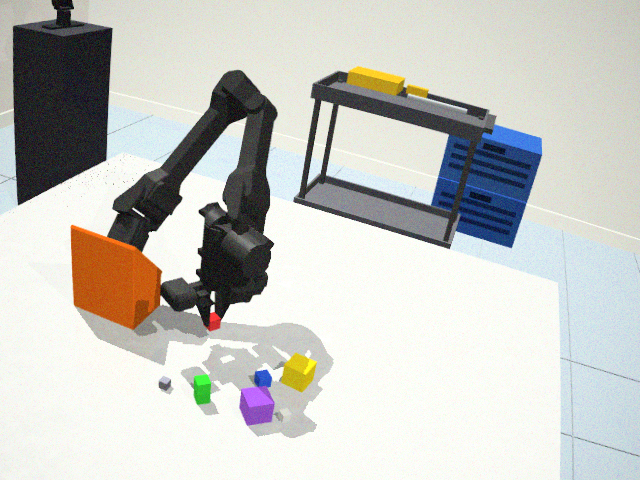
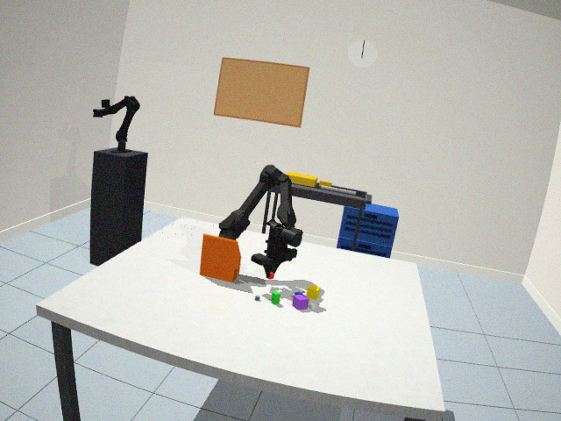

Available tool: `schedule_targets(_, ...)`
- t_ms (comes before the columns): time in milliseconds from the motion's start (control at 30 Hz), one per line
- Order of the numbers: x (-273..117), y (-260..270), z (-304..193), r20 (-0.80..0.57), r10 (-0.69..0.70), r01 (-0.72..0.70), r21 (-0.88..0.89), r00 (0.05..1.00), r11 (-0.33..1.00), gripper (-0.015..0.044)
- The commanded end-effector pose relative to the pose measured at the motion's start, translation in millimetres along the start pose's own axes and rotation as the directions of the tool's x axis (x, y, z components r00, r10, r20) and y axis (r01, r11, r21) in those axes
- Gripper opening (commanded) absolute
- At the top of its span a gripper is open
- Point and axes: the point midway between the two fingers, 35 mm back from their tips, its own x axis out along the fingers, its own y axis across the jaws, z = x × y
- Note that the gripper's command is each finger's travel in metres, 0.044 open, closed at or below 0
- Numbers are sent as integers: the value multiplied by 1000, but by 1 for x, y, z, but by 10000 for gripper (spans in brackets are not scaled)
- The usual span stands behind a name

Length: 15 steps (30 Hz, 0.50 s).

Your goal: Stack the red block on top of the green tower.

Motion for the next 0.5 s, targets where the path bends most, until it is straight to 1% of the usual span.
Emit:
schedule_targets(0,-20,0,1,3,-3,3,-5,1000,1000,0)
schedule_targets(467,-77,0,1,3,-5,5,-4,1000,1000,0)
